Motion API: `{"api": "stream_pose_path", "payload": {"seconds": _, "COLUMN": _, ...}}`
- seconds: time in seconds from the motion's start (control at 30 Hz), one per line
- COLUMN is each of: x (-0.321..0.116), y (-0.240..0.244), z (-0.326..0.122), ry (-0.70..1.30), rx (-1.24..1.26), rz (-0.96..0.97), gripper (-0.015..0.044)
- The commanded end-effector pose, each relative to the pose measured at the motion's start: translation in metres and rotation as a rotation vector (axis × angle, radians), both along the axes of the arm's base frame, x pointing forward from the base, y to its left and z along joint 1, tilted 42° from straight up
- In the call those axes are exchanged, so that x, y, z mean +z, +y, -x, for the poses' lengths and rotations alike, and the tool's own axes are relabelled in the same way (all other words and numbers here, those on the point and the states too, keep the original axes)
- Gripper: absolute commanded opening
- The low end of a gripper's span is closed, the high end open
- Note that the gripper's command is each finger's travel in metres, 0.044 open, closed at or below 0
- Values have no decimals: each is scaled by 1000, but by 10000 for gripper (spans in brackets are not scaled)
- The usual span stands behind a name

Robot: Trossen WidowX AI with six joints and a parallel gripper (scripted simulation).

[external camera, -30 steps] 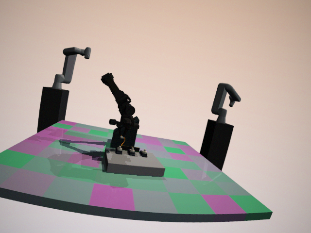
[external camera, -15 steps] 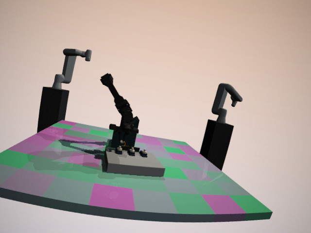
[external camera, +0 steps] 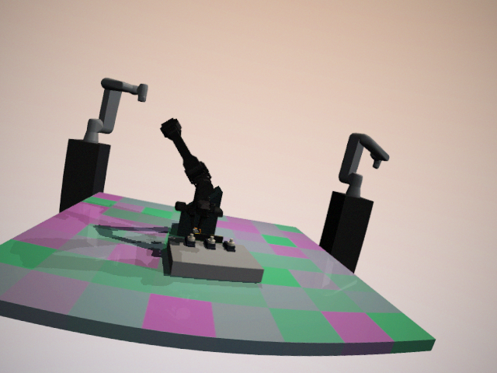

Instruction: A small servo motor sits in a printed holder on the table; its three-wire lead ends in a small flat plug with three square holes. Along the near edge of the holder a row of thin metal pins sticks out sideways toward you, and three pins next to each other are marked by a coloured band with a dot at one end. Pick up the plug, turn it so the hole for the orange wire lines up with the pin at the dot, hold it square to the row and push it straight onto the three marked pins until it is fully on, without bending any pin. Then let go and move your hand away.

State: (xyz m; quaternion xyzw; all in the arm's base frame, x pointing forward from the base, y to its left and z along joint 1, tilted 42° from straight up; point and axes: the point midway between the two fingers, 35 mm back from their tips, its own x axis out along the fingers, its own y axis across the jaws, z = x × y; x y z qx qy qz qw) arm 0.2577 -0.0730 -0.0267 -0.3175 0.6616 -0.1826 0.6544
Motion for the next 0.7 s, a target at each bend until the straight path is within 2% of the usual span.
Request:
{"api": "stream_pose_path", "payload": {"seconds": 0.0, "x": 0, "y": 3, "z": -9, "ry": -5, "rx": 0, "rz": 3, "gripper": 0}}
{"api": "stream_pose_path", "payload": {"seconds": 0.67, "x": 2, "y": 1, "z": -12, "ry": -5, "rx": 0, "rz": 3, "gripper": 0}}
